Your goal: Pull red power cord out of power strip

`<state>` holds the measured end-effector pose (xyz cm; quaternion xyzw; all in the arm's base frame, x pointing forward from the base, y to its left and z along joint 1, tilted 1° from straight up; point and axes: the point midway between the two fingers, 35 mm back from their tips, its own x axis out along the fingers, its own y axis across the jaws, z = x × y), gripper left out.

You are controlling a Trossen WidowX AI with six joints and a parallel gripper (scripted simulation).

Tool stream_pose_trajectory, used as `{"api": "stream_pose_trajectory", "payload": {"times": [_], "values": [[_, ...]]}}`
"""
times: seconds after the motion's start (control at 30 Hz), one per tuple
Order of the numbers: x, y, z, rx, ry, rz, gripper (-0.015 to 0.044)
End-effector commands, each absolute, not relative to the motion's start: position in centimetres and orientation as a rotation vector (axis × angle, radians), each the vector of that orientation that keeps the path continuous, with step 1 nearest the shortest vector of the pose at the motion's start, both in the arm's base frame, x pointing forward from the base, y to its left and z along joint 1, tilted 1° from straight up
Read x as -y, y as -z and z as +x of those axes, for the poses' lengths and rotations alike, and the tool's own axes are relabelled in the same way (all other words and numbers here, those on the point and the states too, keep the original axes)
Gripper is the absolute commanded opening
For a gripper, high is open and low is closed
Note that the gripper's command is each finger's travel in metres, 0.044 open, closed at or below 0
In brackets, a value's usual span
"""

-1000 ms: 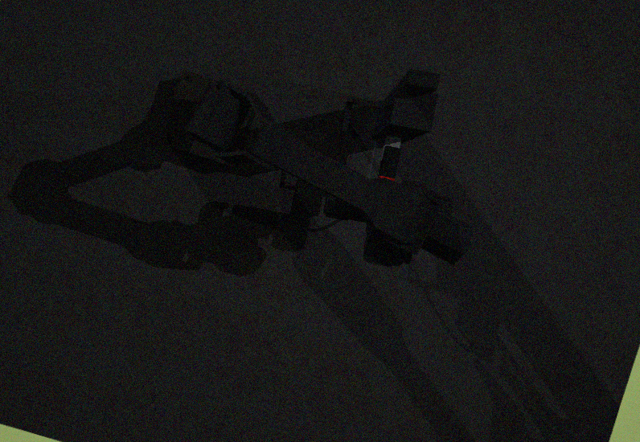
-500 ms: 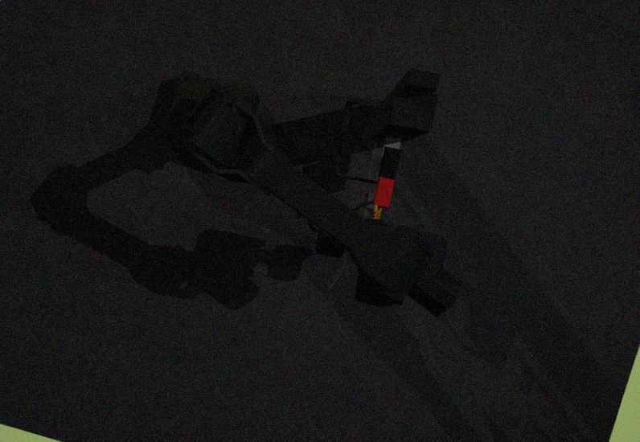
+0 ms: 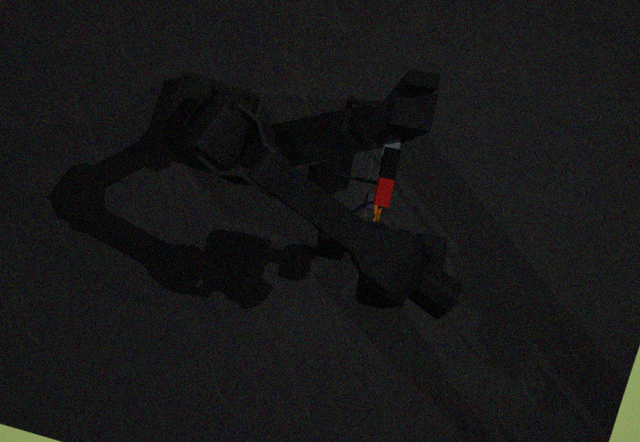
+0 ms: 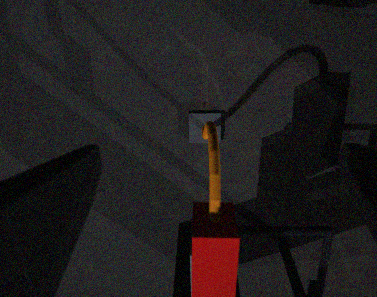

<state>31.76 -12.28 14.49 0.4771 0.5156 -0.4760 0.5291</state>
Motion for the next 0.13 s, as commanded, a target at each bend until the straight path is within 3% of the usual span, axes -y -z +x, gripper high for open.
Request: {"api": "stream_pose_trajectory", "payload": {"times": [0.0, 0.1], "values": [[12.32, -14.26, 31.73, -1.241, 1.140, 1.134, 0.0440], [12.32, -14.26, 31.73, -1.241, 1.140, 1.134, 0.0440]]}}
